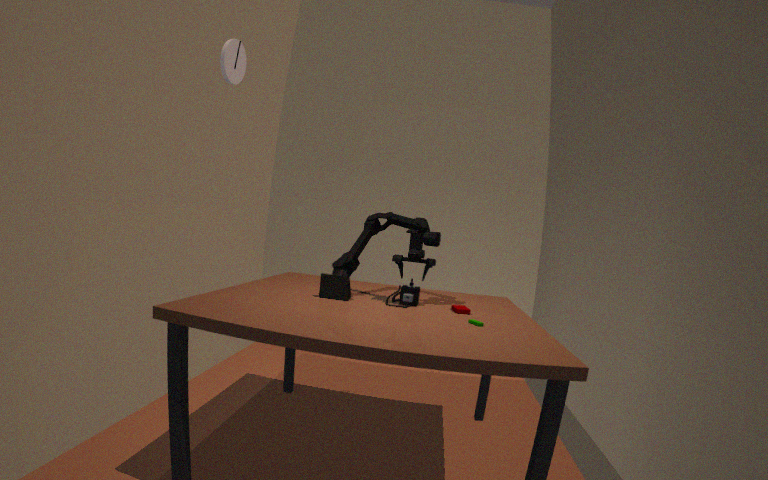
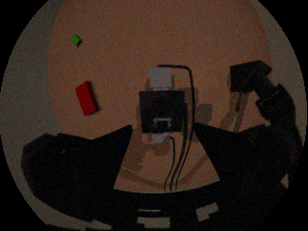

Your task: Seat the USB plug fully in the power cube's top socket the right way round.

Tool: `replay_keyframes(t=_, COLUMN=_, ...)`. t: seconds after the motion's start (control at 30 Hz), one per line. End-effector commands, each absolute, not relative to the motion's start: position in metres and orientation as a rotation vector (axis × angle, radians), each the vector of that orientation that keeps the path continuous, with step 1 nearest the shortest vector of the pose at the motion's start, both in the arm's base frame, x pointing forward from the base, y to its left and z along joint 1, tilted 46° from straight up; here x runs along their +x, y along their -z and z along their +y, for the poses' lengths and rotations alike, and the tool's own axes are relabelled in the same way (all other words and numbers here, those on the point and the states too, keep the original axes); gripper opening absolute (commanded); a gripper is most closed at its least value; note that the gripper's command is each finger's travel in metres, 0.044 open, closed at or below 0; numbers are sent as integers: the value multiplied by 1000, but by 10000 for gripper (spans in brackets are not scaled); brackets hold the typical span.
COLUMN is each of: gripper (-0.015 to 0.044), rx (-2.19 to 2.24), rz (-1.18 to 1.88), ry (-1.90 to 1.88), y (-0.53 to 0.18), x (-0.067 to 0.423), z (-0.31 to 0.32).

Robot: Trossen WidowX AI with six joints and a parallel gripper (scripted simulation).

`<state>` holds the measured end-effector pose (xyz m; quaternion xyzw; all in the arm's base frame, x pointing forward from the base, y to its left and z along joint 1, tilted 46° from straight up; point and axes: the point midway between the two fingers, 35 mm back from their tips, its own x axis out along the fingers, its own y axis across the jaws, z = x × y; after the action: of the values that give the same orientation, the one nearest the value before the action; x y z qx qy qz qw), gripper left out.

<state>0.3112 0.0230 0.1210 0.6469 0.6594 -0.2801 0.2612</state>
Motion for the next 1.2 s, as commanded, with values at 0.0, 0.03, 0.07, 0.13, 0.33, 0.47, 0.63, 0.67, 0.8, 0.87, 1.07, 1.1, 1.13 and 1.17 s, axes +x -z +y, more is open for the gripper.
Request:
replay_keyframes(t=0.0, gripper=414, rx=1751, rz=1785, ry=758, y=-121, x=311, z=23)
replay_keyframes(t=0.03, gripper=388, rx=1751, rz=1785, ry=758, y=-121, x=311, z=23)
replay_keyframes(t=0.07, gripper=361, rx=1751, rz=1785, ry=758, y=-121, x=311, z=23)
replay_keyframes(t=0.13, gripper=309, rx=1751, rz=1785, ry=758, y=-121, x=311, z=23)
replay_keyframes(t=0.33, gripper=151, rx=1751, rz=1785, ry=758, y=-121, x=311, z=23)
replay_keyframes(t=0.47, gripper=46, rx=1751, rz=1785, ry=758, y=-121, x=311, z=23)
replay_keyframes(t=0.63, gripper=0, rx=1751, rz=1785, ry=758, y=-121, x=311, z=23)
replay_keyframes(t=0.67, gripper=0, rx=1751, rz=1785, ry=758, y=-121, x=311, z=23)
replay_keyframes(t=0.8, gripper=0, rx=1751, rz=1785, ry=758, y=-121, x=311, z=23)
replay_keyframes(t=0.87, gripper=0, rx=1751, rz=1785, ry=758, y=-121, x=311, z=23)
replay_keyframes(t=1.07, gripper=0, rx=1751, rz=1785, ry=758, y=-121, x=311, z=23)
replay_keyframes(t=1.1, gripper=0, rx=1751, rz=1785, ry=758, y=-121, x=311, z=23)
replay_keyframes(t=1.13, gripper=0, rx=1752, rz=1785, ry=759, y=-121, x=311, z=23)
replay_keyframes(t=1.17, gripper=0, rx=1752, rz=1785, ry=759, y=-121, x=311, z=23)
